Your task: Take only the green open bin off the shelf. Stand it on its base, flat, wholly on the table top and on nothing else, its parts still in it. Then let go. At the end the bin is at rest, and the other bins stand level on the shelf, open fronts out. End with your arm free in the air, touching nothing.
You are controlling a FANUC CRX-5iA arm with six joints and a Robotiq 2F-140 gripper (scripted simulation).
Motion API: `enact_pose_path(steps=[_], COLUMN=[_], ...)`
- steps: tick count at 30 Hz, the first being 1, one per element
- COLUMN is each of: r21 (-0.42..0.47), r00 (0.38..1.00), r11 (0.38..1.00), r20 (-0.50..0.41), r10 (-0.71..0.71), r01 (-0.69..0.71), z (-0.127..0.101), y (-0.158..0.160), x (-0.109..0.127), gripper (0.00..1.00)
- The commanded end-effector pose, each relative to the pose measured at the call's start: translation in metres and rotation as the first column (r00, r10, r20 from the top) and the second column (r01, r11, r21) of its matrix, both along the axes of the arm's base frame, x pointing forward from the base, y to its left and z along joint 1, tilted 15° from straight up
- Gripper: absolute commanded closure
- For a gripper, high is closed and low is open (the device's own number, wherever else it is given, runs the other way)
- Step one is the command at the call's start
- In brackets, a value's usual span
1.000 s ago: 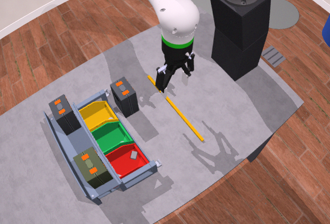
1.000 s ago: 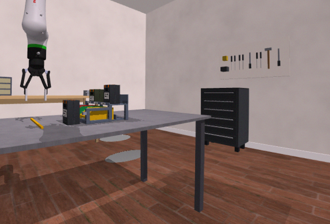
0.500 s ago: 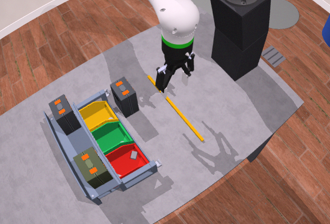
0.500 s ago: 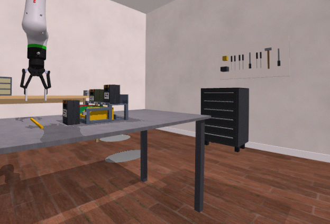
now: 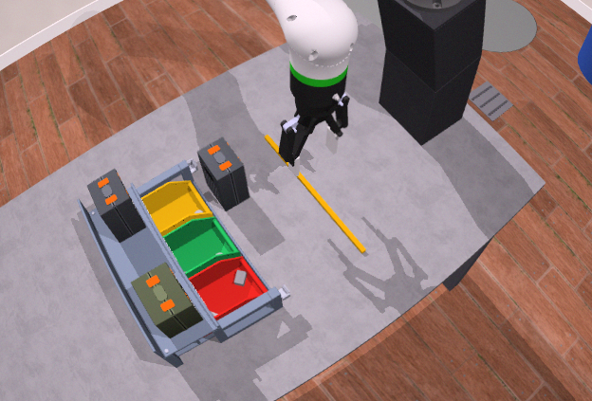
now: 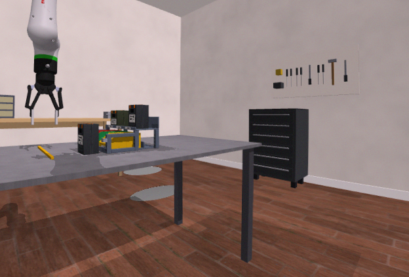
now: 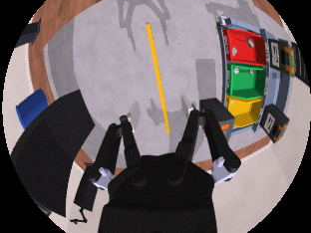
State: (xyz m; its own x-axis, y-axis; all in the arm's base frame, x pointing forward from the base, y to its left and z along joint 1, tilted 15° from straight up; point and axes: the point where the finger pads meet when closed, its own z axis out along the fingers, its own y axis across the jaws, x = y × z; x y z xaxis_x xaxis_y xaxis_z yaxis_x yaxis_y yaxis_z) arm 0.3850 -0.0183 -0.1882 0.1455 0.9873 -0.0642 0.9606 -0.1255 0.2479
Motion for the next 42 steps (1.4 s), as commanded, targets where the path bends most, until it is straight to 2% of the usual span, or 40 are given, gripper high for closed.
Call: enact_pose_path(steps=[1, 14, 15, 31, 32, 42], r21=[0.023, 0.029, 0.006, 0.029, 0.006, 0.029], r00=[1.000, 1.000, 1.000, 1.000, 1.000, 1.000], r11=[1.000, 1.000, 1.000, 1.000, 1.000, 1.000], r20=[0.010, 0.013, 0.003, 0.013, 0.003, 0.013], r10=[0.007, 0.008, 0.002, 0.008, 0.002, 0.008], r01=[-0.007, -0.009, -0.002, -0.009, -0.002, -0.009], z=[0.0000, 0.0000, 0.0000, 0.0000, 0.0000, 0.0000], y=[-0.0003, -0.0003, -0.0001, -0.0003, -0.0001, -0.0003], x=[-0.0001, -0.0001, 0.0000, -0.0001, 0.0000, -0.0001], gripper=[0.43, 0.43, 0.43, 0.43, 0.43, 0.43])
